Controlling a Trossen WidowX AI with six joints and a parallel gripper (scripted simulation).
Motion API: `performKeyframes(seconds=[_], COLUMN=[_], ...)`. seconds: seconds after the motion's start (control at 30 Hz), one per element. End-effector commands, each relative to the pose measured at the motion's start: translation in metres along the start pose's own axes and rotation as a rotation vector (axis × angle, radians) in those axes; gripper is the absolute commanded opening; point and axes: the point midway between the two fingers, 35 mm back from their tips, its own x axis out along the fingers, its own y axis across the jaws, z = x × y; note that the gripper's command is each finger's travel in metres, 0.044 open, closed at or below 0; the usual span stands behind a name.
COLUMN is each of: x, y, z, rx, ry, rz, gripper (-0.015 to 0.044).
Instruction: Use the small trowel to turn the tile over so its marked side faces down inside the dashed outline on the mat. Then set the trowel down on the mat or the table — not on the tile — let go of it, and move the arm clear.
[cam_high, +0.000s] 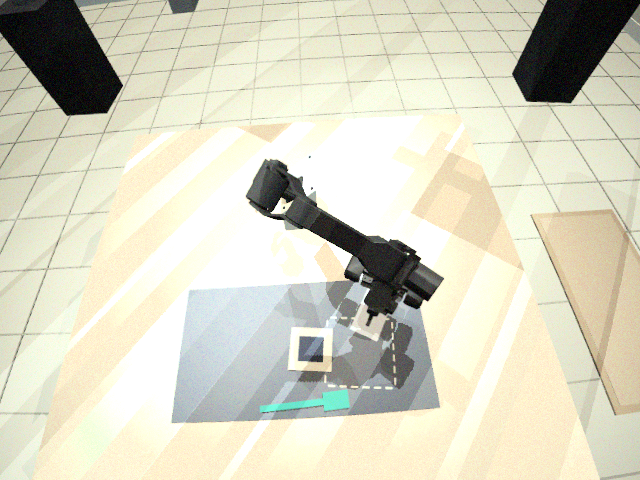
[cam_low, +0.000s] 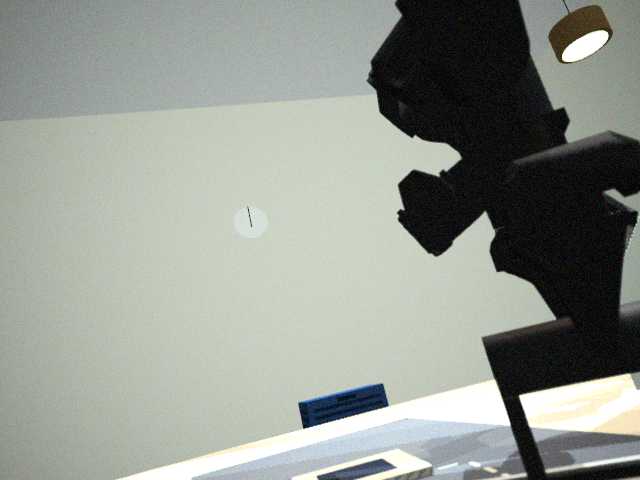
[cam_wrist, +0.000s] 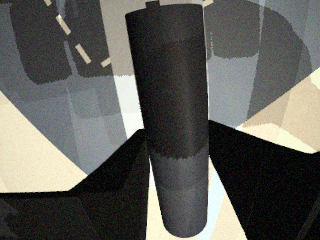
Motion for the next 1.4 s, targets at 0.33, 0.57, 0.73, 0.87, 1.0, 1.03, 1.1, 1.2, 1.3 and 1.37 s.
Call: performKeyframes(seconds=[0.33, 0.57, 0.73, 0.87, 1.0, 1.03, 1.1, 1.2, 1.3, 1.37], x=[0.001, 0.001, 0.001, 0.001, 0.001, 0.001, 0.001, 0.001, -0.002, -0.022], y=[0.000, 0.000, 0.000, 0.000, 0.000, 0.000, 0.000, 0.000, 0.000, -0.001], z=[0.000, 0.000, 0.000, 0.000, 0.000, 0.000, 0.000, 0.000, 0.000, 0.000], rx=[0.373, 0.373, 0.373, 0.373, 0.373, 0.373, 0.373, 0.373, 0.374, 0.383], ry=[0.001, 0.001, 0.001, 0.001, 0.001, 0.001, 0.001, 0.001, 0.001, 0.001], rz=[0.000, 0.000, 0.000, 0.000, 0.000, 0.000, 0.000, 0.000, 0.000, 0.001], gripper=[0.0130, 0.0209, 0.0270, 0.0270, 0.0270, 0.0270, 0.0270, 0.0270, 0.0270, 0.0270])
